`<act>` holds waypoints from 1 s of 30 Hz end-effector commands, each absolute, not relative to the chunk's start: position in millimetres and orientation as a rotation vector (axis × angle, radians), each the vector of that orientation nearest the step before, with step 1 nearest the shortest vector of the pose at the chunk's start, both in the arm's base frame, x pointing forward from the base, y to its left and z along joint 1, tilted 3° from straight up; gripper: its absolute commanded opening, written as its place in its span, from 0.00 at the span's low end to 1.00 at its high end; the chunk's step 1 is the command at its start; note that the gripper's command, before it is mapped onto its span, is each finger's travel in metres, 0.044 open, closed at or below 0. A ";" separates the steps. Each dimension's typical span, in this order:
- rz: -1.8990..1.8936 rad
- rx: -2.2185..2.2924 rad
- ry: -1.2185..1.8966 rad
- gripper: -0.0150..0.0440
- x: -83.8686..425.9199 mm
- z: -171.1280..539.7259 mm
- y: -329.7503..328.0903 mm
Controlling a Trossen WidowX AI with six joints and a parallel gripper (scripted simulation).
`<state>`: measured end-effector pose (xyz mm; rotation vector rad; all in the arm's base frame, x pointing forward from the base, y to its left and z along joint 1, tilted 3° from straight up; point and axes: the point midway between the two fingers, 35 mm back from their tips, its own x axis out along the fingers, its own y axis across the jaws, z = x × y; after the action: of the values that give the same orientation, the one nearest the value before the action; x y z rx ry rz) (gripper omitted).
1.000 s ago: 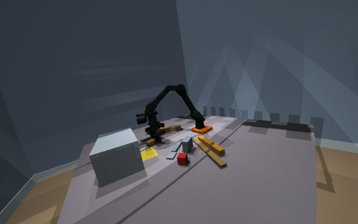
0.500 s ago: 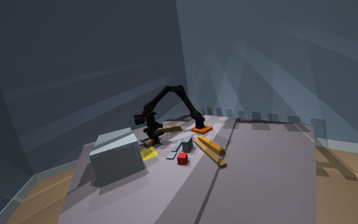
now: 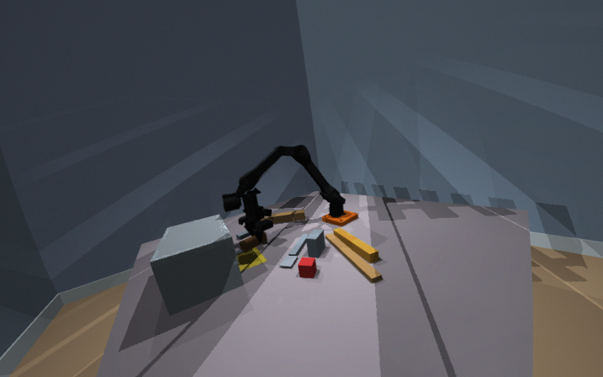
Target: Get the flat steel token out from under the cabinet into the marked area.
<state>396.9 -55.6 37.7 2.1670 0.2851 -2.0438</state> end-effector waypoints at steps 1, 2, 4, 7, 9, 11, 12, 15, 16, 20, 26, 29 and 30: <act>-2.042 2.171 0.280 0.25 401.9 38.5 -54.7; -2.042 2.171 0.280 0.25 402.8 38.5 -54.5; -2.042 2.171 0.280 0.25 404.5 38.6 -54.1; -2.042 2.171 0.280 0.25 407.1 38.8 -53.4; -2.042 2.171 0.280 0.25 408.8 38.9 -53.0; -2.041 2.171 0.281 0.25 410.5 39.0 -52.5; -2.041 2.171 0.281 0.25 411.3 39.1 -52.3; -2.041 2.172 0.281 0.25 413.9 39.2 -51.6; -2.041 2.172 0.281 0.25 414.7 39.2 -51.3; -2.041 2.172 0.281 0.25 414.7 38.6 -48.2; -2.042 2.172 0.282 0.25 412.7 37.5 -38.1; -2.042 2.172 0.282 0.25 411.8 37.2 -35.0; -2.042 2.172 0.282 0.25 411.6 37.2 -33.9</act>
<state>412.8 -41.5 37.9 2.1739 0.2698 -2.0435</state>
